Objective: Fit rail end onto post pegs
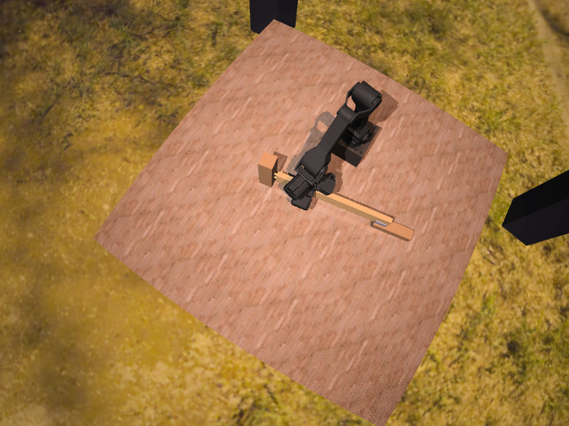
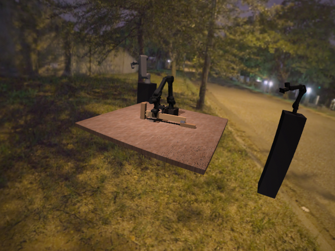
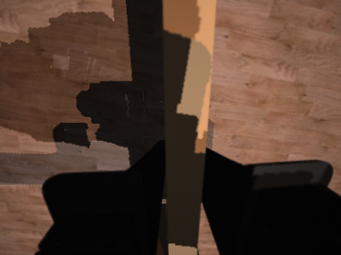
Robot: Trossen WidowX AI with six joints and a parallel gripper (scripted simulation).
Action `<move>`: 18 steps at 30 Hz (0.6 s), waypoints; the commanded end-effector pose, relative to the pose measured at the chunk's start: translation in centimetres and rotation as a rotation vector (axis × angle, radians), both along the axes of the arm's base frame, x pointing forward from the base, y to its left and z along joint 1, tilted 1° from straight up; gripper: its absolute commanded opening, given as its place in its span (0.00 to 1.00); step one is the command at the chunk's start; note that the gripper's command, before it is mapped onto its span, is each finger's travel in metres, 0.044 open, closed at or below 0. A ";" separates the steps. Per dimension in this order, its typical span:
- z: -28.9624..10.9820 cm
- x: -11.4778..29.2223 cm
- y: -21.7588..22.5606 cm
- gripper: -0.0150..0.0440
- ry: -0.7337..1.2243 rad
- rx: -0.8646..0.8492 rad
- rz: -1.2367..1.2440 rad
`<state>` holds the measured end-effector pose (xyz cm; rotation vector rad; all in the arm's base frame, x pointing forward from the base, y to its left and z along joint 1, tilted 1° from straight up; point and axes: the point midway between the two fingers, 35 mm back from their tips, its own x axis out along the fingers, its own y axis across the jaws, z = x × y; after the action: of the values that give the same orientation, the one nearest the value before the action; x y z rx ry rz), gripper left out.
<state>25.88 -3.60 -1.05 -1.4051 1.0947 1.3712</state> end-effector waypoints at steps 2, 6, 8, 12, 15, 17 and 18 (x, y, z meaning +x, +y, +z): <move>0.2 0.3 -0.2 0.25 -0.009 -0.001 0.002; 0.2 0.4 -0.3 0.25 -0.009 -0.002 0.002; 0.2 0.4 -0.4 0.25 -0.009 -0.002 0.002; 0.2 0.4 -0.5 0.25 -0.009 -0.002 0.002; 0.2 0.4 -0.6 0.25 -0.009 -0.002 0.002; 0.2 0.4 -0.7 0.25 -0.009 -0.002 0.002; 0.2 0.4 -0.7 0.25 -0.009 -0.002 0.002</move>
<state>25.98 -4.10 -1.03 -1.4052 1.0951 1.3712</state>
